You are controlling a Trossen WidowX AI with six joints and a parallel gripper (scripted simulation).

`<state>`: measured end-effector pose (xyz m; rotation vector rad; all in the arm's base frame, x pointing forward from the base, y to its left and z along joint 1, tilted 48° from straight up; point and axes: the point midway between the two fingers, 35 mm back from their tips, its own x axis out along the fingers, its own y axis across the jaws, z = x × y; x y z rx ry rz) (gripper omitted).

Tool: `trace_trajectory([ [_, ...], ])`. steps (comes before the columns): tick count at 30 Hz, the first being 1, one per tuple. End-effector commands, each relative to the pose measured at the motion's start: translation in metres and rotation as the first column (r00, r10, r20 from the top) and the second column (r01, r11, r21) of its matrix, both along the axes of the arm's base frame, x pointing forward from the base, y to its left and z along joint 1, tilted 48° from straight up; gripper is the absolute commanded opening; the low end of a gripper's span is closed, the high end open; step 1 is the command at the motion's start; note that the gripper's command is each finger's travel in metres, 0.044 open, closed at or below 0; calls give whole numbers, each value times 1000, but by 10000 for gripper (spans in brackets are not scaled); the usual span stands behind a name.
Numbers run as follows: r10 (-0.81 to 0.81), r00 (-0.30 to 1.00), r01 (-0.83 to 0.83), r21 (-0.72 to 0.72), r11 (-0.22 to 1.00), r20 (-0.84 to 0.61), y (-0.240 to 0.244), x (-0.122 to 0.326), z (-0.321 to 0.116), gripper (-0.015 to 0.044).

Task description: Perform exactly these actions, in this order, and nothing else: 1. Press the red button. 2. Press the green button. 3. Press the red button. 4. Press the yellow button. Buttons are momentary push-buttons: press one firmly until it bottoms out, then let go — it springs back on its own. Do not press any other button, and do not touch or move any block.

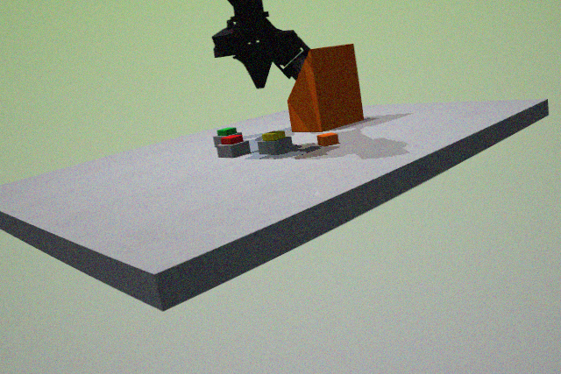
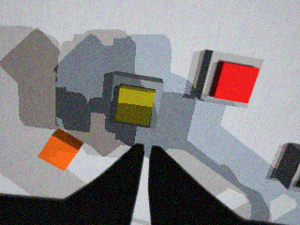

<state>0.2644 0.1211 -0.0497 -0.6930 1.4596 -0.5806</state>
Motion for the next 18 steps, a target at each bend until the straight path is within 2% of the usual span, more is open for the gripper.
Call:
trace_trajectory([
  [1,-16,1000,16,-4,1000,3,4,-7,-9,20],
  [6,-16,1000,16,-4,1000,3,2,-6,-12,20],
  [10,-16,1000,16,-6,1000,4,-39,-4,-49,20],
  [18,-16,1000,16,-7,1000,4,-45,-4,-54,20],
])
